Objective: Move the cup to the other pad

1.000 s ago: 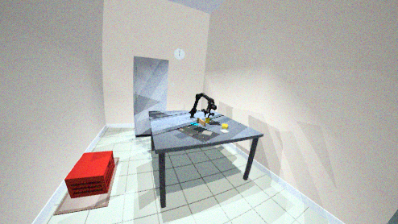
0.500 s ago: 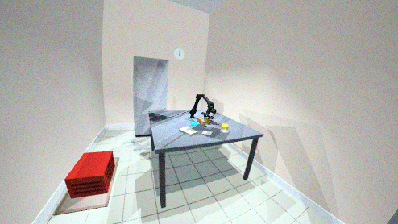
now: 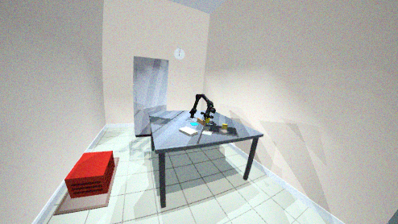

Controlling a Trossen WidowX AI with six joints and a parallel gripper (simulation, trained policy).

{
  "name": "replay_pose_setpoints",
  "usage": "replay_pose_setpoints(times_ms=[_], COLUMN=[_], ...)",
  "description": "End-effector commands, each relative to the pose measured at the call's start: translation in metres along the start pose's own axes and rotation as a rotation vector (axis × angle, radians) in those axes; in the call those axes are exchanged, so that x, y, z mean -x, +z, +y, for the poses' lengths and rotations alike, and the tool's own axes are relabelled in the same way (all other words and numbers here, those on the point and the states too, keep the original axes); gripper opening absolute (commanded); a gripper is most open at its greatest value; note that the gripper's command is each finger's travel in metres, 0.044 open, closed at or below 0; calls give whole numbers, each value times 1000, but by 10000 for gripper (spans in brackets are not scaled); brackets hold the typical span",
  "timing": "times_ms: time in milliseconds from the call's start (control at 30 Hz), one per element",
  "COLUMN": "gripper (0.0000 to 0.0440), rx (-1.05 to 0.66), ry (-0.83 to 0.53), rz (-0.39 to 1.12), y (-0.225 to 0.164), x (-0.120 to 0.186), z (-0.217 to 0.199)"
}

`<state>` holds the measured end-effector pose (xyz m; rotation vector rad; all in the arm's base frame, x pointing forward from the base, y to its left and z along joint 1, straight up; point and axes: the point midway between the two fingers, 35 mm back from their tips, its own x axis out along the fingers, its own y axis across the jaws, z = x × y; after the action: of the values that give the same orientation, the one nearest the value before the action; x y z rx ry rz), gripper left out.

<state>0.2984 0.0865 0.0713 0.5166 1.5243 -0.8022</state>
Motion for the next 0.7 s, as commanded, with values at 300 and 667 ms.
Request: replay_pose_setpoints(times_ms=[300,667], gripper=[8,0], rx=[-94,-192], ry=[70,137], rz=[-9,-27], y=[11,32], x=[40,71], z=[-12,-21])
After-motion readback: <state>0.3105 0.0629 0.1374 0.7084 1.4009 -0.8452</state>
